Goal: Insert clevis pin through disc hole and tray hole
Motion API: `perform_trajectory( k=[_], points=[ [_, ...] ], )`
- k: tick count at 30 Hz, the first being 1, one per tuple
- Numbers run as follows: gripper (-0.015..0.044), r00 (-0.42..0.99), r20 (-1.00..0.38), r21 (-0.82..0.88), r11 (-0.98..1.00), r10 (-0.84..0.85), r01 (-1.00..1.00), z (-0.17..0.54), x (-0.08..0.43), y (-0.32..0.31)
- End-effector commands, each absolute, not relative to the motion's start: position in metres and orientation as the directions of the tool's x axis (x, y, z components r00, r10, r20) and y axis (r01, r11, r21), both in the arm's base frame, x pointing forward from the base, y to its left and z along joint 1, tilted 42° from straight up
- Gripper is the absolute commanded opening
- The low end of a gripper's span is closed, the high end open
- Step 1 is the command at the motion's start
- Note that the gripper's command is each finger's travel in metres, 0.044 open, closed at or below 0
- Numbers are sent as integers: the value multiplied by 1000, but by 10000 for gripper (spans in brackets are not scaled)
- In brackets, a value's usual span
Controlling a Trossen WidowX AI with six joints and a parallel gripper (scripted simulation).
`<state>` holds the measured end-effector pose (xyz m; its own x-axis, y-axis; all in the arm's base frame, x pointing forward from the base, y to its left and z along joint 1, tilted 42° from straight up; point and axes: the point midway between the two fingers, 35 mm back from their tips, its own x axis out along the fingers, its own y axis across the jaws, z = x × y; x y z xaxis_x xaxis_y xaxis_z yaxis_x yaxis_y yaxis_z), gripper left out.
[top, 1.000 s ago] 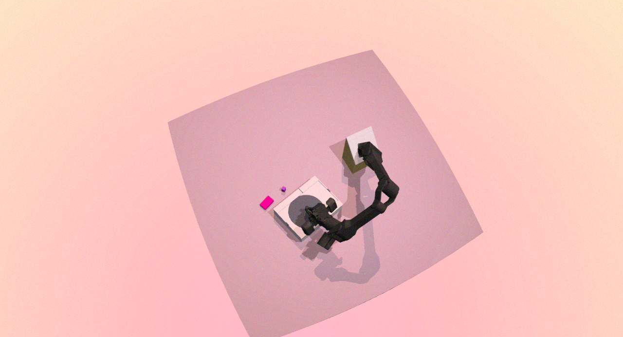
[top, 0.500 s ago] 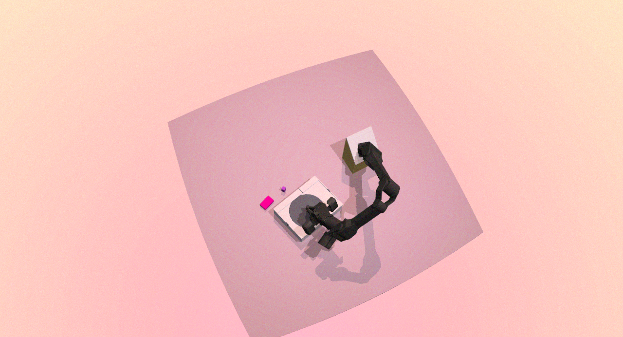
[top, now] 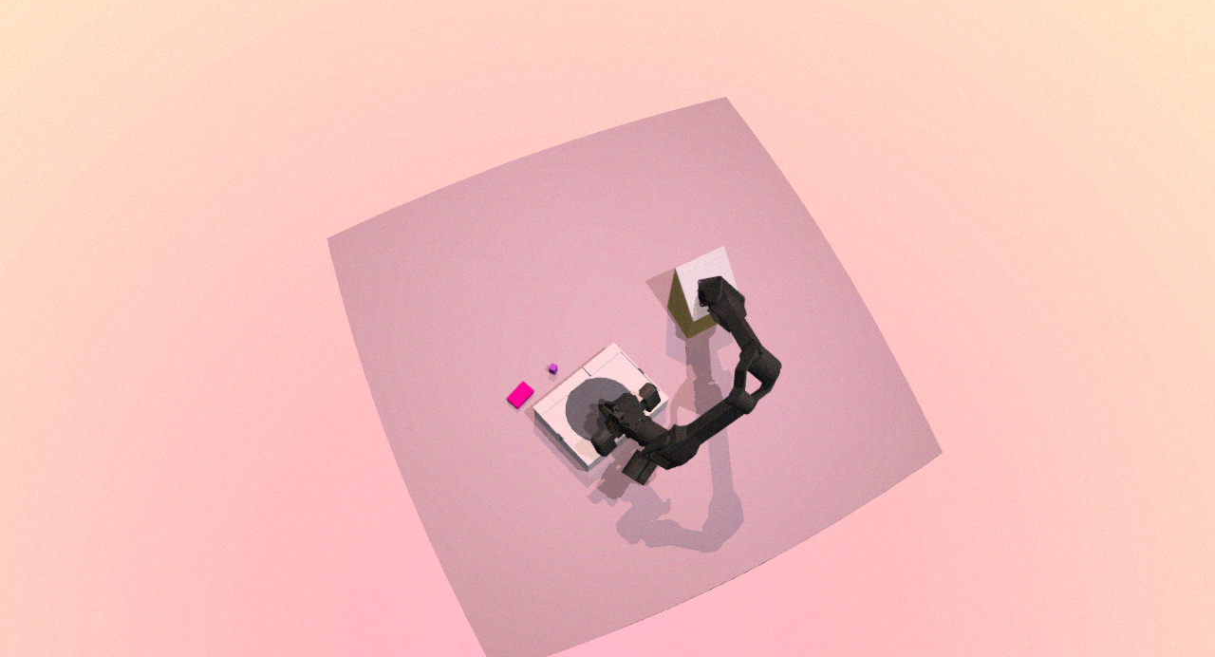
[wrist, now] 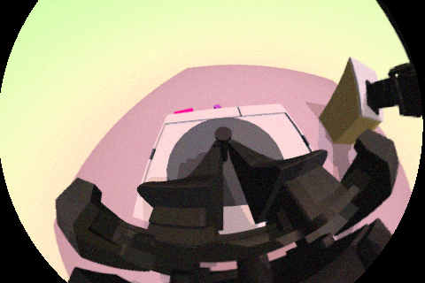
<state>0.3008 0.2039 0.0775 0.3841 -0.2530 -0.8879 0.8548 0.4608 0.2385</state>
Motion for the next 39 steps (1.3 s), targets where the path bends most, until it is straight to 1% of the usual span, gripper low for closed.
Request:
perform_trajectory(
  k=[1, 39],
  points=[
    [0, 382, -888, 238, 457, -254, 857, 76, 299, 203],
    [0, 382, -889, 237, 457, -255, 857, 73, 288, 198]
  ],
)
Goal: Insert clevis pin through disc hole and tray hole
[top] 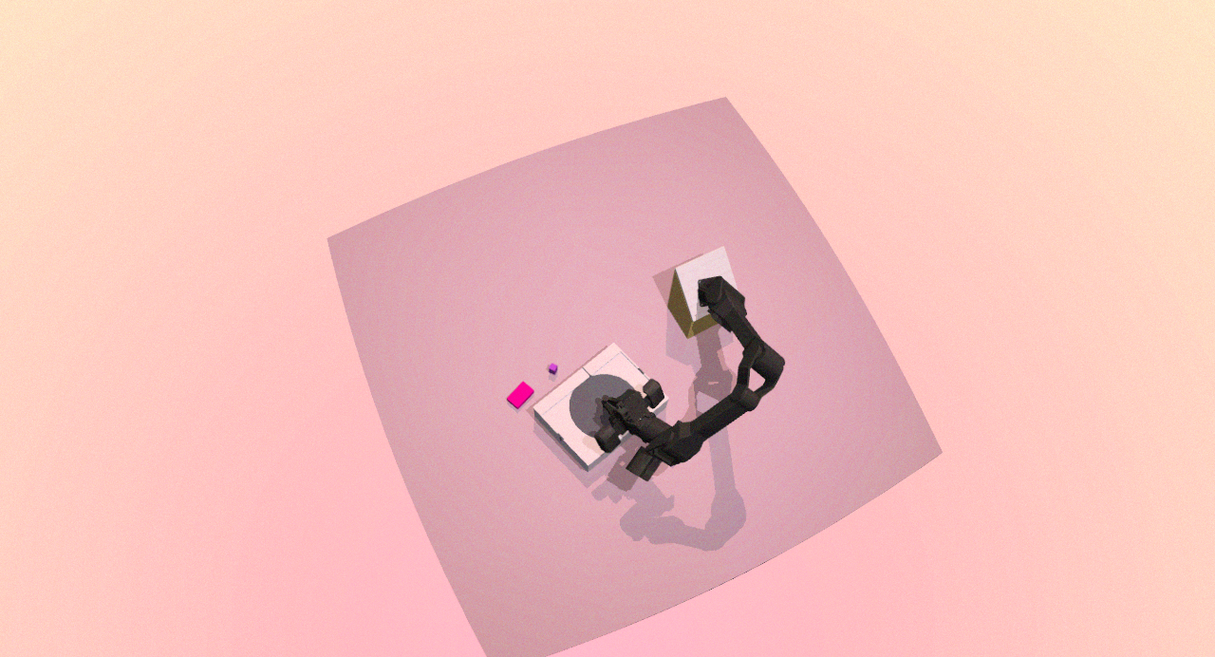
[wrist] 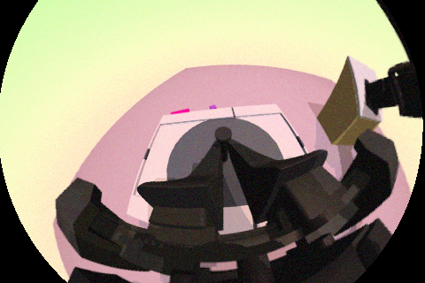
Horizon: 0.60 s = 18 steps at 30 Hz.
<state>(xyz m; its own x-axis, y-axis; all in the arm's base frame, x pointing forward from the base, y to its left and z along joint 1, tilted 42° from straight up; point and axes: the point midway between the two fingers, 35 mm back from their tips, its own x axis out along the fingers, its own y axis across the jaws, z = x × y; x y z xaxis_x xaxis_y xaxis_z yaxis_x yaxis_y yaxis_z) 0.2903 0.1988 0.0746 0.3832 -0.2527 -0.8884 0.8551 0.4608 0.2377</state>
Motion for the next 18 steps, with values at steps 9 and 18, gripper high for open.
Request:
perform_trajectory(
  k=[9, 18],
  points=[
    [0, 381, -889, 237, 457, -255, 857, 73, 286, 196],
    [0, 381, -889, 237, 457, -255, 857, 72, 284, 195]
  ],
)
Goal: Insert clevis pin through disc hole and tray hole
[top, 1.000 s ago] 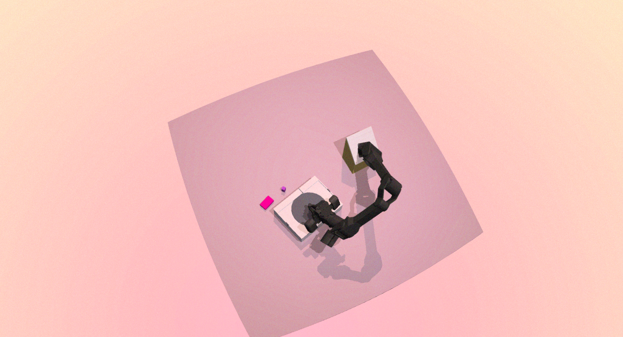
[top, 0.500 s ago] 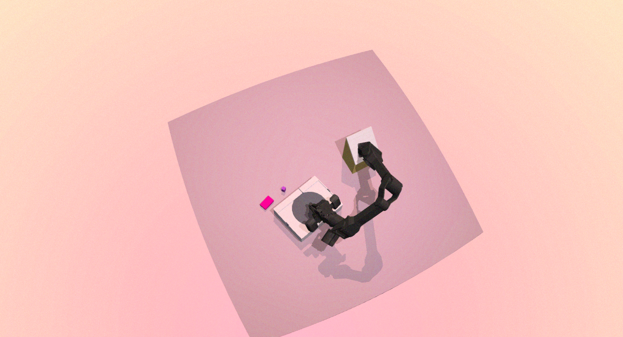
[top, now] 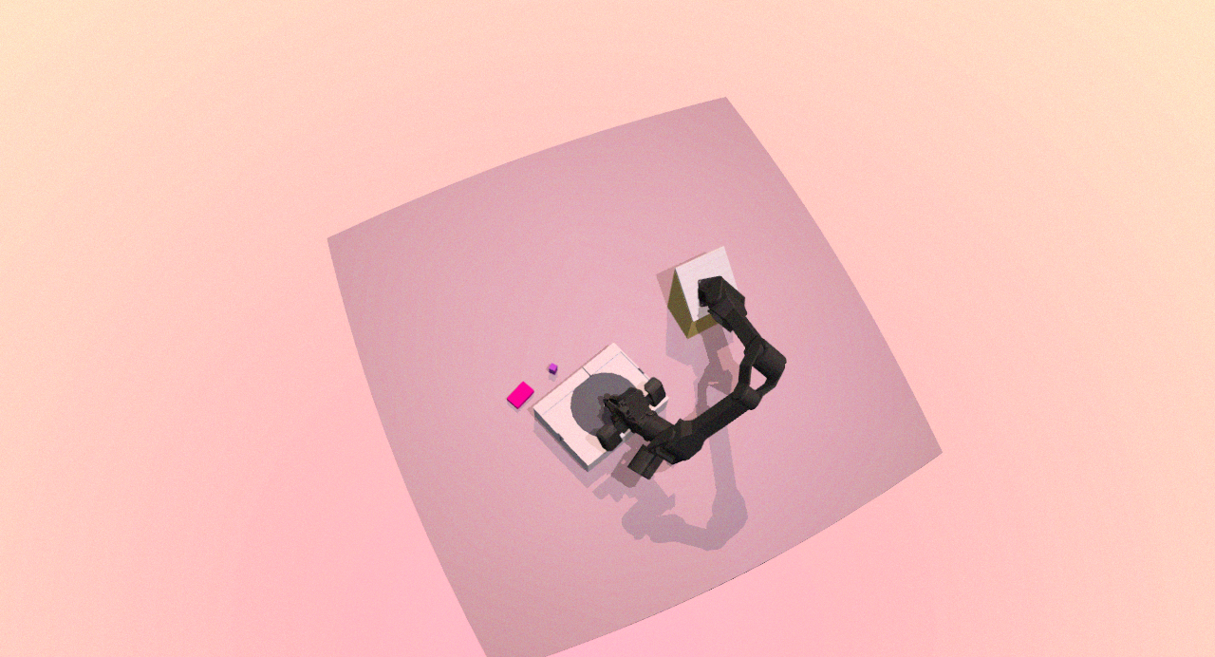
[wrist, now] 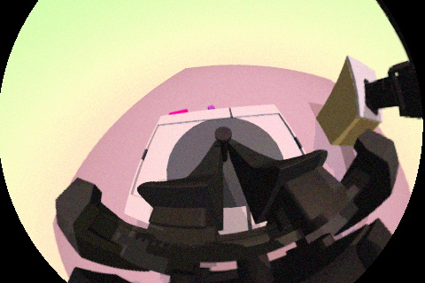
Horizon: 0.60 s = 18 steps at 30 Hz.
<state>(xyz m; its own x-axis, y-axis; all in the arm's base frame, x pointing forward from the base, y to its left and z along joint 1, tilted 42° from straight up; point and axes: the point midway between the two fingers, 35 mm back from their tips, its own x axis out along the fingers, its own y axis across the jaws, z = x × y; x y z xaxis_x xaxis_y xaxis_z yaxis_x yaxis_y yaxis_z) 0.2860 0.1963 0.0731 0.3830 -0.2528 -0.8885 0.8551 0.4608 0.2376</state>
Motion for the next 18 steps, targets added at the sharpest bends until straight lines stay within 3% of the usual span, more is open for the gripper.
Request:
perform_trajectory(
  k=[1, 18],
  points=[
    [0, 381, -889, 237, 457, -255, 857, 72, 284, 195],
    [0, 381, -889, 237, 457, -255, 858, 70, 280, 192]
  ],
)
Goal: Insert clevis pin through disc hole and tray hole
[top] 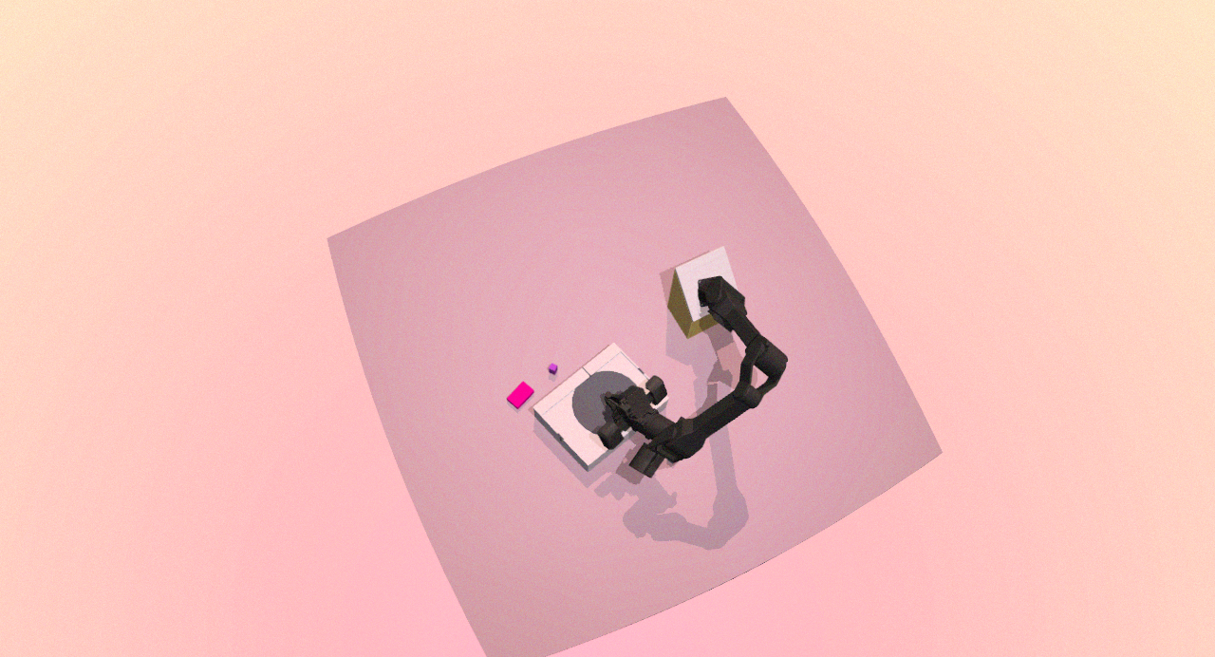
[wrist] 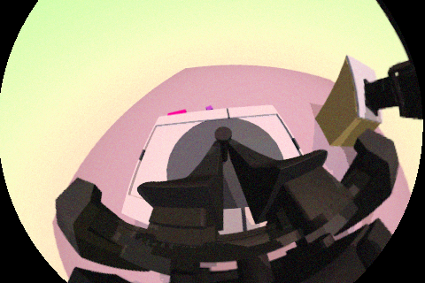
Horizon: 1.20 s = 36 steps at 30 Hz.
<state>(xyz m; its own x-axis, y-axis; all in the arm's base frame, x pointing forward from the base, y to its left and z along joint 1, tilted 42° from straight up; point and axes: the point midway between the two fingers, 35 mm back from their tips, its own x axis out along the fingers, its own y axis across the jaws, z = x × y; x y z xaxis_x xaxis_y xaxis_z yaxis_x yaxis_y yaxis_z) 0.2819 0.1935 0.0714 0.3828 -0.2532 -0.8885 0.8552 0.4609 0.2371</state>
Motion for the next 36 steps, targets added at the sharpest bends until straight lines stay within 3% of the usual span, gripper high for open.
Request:
perform_trajectory(
  k=[1, 36],
  points=[
    [0, 381, -889, 237, 457, -255, 858, 70, 280, 192],
    [0, 381, -889, 236, 457, -255, 858, 66, 273, 186]
  ],
)
